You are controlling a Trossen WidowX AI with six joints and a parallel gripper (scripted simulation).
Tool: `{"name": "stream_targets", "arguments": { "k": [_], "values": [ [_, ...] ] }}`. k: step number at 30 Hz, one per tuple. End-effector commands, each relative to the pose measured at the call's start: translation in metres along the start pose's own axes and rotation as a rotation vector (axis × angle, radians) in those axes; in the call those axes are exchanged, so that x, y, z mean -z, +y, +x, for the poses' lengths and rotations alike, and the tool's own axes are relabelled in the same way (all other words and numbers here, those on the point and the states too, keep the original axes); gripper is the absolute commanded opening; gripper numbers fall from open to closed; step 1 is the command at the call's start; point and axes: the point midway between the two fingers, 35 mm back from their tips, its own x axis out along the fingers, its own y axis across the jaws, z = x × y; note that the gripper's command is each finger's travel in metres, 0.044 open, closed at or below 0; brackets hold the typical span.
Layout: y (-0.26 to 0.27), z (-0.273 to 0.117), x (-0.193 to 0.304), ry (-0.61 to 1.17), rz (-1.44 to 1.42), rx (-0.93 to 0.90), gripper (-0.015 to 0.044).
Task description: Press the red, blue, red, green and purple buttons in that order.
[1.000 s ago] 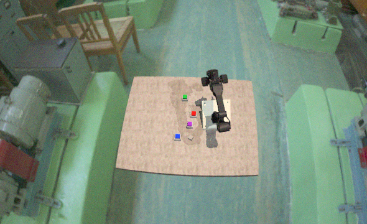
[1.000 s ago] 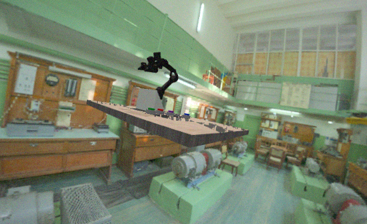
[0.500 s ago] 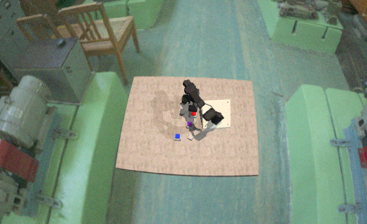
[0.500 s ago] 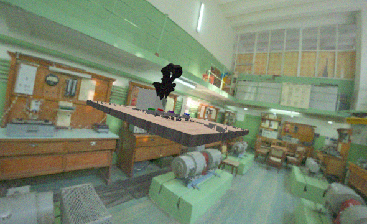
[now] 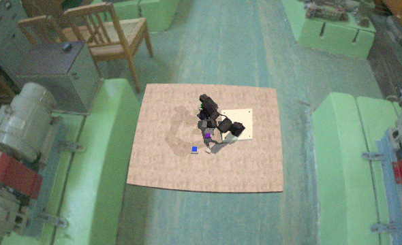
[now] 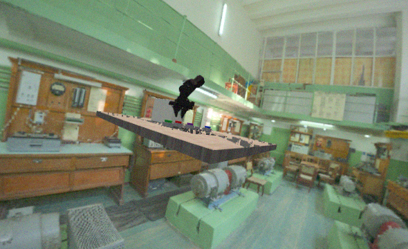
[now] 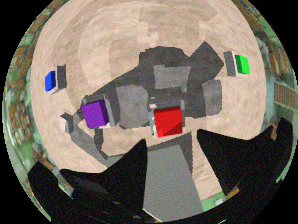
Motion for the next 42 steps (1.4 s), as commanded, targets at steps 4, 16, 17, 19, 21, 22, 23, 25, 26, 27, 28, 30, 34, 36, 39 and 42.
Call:
{"name": "stream_targets", "arguments": {
  "k": [4, 16, 17, 19, 21, 22, 23, 25, 26, 27, 28, 30, 34, 36, 39, 42],
  "values": [
    [-0.001, 0.000, -0.003, -0.015, 0.000, 0.004, 0.0020],
    [-0.002, 0.007, -0.003, -0.016, 0.000, 0.004, 0.0020],
    [-0.002, 0.009, -0.004, -0.016, 0.000, 0.004, 0.0020],
    [-0.002, 0.012, -0.004, -0.016, 0.000, 0.004, 0.0020],
    [-0.002, 0.016, -0.004, -0.016, 0.000, 0.004, 0.0020],
    [-0.002, 0.017, -0.004, -0.016, 0.000, 0.004, 0.0020],
    [-0.002, 0.019, -0.004, -0.016, 0.000, 0.004, 0.0020],
    [-0.002, 0.022, -0.004, -0.016, 0.000, 0.004, 0.0020],
    [-0.002, 0.023, -0.004, -0.016, 0.000, 0.004, 0.0020],
    [-0.001, 0.025, -0.004, -0.016, 0.000, 0.004, 0.0020],
    [-0.001, 0.027, -0.004, -0.016, 0.000, 0.003, 0.0020],
    [-0.001, 0.030, -0.004, -0.016, 0.000, 0.003, 0.0020],
    [-0.001, 0.034, -0.003, -0.016, 0.000, 0.003, 0.0020],
    [-0.001, 0.034, -0.003, -0.016, 0.000, 0.003, 0.0020],
    [-0.001, 0.034, -0.003, -0.016, 0.000, 0.003, 0.0020],
    [-0.001, 0.034, -0.003, -0.016, 0.000, 0.003, 0.0020]
  ]
}}
